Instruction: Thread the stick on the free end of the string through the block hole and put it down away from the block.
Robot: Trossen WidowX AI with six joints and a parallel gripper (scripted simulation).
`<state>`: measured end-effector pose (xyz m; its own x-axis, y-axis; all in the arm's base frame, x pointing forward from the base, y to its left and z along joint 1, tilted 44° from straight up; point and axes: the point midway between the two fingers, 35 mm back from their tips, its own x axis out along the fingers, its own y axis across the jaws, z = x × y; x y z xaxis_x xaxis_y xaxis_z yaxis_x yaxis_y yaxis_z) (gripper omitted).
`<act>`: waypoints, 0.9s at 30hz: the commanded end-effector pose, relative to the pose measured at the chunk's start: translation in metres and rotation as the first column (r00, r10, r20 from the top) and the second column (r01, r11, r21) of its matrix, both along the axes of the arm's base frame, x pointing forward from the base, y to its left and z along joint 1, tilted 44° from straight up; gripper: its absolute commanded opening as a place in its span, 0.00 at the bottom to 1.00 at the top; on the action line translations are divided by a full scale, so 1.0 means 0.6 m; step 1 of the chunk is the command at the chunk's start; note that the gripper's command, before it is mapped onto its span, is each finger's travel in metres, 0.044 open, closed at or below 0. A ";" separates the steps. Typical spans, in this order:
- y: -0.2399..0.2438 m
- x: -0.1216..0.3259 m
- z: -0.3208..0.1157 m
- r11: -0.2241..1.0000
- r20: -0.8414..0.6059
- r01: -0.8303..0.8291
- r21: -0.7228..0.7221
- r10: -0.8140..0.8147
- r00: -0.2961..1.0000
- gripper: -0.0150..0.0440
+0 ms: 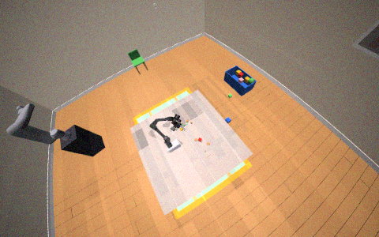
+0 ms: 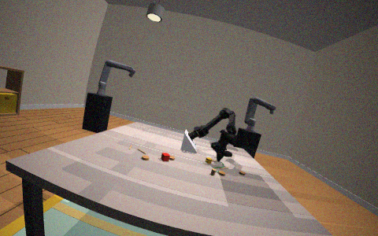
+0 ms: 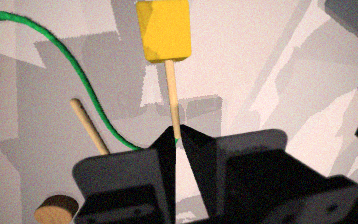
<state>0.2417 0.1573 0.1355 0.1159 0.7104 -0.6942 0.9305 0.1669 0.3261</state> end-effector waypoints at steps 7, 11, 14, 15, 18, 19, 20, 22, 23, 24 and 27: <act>-0.015 0.008 -0.016 1.000 -0.004 -0.002 0.002 0.002 1.000 0.25; -0.021 0.011 -0.022 1.000 -0.004 -0.003 0.002 0.003 1.000 0.25; -0.025 0.013 -0.026 1.000 -0.004 -0.003 0.002 0.003 1.000 0.25; -0.027 0.014 -0.027 1.000 -0.004 -0.003 0.002 0.003 1.000 0.25; -0.031 0.016 -0.031 1.000 -0.004 -0.003 0.002 0.003 1.000 0.25; -0.033 0.017 -0.032 1.000 -0.004 -0.003 0.002 0.003 1.000 0.25; -0.034 0.017 -0.034 1.000 -0.004 -0.002 0.001 0.002 1.000 0.25; -0.037 0.019 -0.036 1.000 -0.004 -0.003 0.001 0.003 1.000 0.25; -0.038 0.019 -0.037 1.000 -0.004 -0.003 0.001 0.003 1.000 0.25; -0.040 0.020 -0.039 1.000 -0.004 -0.003 0.001 0.003 1.000 0.25; -0.044 0.022 -0.043 1.000 -0.004 -0.003 0.001 0.003 1.000 0.25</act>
<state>0.2536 0.1342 0.1144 0.1158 0.7086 -0.6960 0.9306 0.1677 0.3255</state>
